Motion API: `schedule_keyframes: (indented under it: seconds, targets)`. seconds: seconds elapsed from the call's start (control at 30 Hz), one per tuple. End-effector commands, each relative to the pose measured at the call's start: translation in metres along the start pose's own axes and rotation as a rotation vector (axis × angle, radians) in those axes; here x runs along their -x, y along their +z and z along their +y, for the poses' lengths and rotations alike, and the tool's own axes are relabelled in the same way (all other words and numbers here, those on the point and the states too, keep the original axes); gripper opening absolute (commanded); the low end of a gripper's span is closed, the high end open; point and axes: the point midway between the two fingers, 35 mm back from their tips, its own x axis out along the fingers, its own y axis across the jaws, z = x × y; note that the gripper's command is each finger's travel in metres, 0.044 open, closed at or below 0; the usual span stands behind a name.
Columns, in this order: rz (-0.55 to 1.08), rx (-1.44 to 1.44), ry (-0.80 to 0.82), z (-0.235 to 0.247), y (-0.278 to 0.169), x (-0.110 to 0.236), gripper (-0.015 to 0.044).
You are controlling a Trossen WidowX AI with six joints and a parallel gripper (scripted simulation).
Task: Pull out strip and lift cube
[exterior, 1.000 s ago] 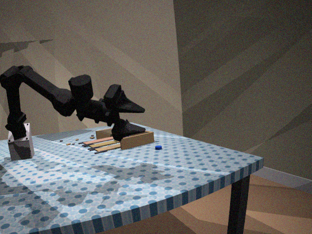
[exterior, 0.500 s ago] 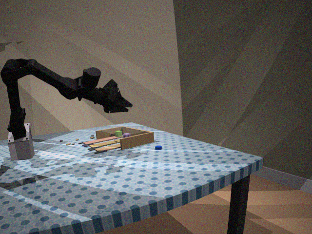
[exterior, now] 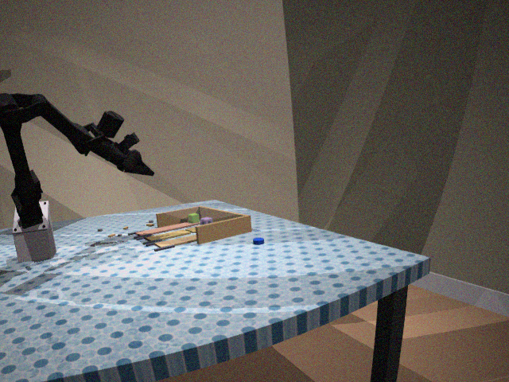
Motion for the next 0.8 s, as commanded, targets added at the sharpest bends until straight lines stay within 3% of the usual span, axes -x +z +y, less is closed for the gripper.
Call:
schedule_keyframes:
  seconds: [0.0,0.4,0.77]
  targets:
    - [0.017,-0.004,0.013,0.034,-0.031,0.032,0.04]
    - [0.016,-0.004,0.015,0.039,-0.037,0.038,0.04]
    - [0.391,0.056,0.011,0.011,-0.035,-0.036,0.0111]
